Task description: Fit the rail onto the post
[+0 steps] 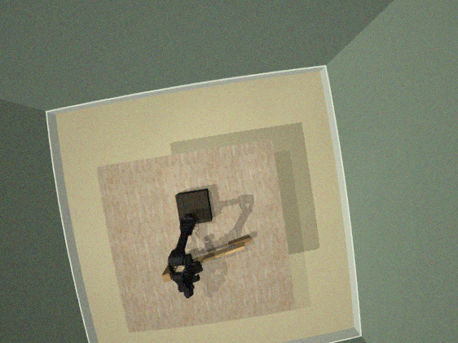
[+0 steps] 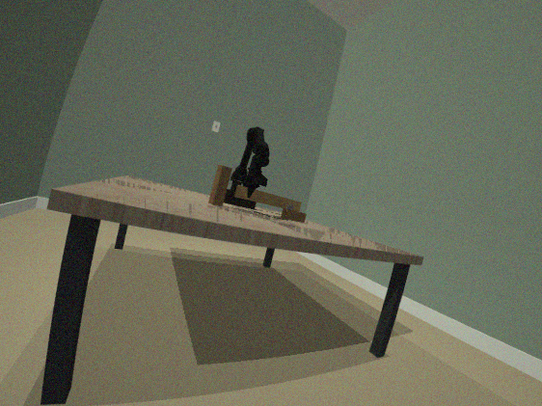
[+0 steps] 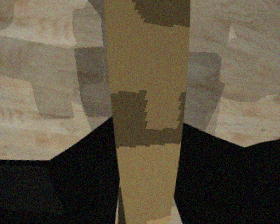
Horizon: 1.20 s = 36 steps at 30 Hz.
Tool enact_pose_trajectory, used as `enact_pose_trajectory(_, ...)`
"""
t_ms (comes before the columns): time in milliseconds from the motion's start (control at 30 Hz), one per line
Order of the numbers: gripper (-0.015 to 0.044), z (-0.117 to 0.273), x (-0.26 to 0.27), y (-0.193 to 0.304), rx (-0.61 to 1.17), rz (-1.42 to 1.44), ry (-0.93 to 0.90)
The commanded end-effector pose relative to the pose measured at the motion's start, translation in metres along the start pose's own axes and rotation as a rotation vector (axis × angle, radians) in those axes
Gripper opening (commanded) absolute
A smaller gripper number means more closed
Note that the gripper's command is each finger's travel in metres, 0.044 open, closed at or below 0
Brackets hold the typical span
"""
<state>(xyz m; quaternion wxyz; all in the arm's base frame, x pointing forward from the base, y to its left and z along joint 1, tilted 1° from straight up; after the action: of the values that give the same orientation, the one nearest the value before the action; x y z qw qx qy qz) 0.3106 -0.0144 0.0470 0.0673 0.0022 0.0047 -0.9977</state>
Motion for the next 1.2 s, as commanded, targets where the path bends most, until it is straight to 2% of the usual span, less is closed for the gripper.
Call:
enact_pose_trajectory(0,0.0,0.006,-0.0027,-0.0006,-0.007,0.001,0.014)
enact_pose_trajectory(1167,0.0,0.0051,-0.0001,-0.0003,-0.007,0.001,0.014)
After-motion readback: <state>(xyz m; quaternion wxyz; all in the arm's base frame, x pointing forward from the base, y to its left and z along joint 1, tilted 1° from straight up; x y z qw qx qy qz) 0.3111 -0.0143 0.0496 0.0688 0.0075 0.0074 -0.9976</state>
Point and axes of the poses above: the point midway between the two fingers, 35 mm back from their tips, its own z axis back along the fingers, its own x axis across the jaws, y = z × x, the point moved 2 cm from there along z, back along the fingers, and after that the axes turned 6 degrees about -z, right-handed, at the moved point
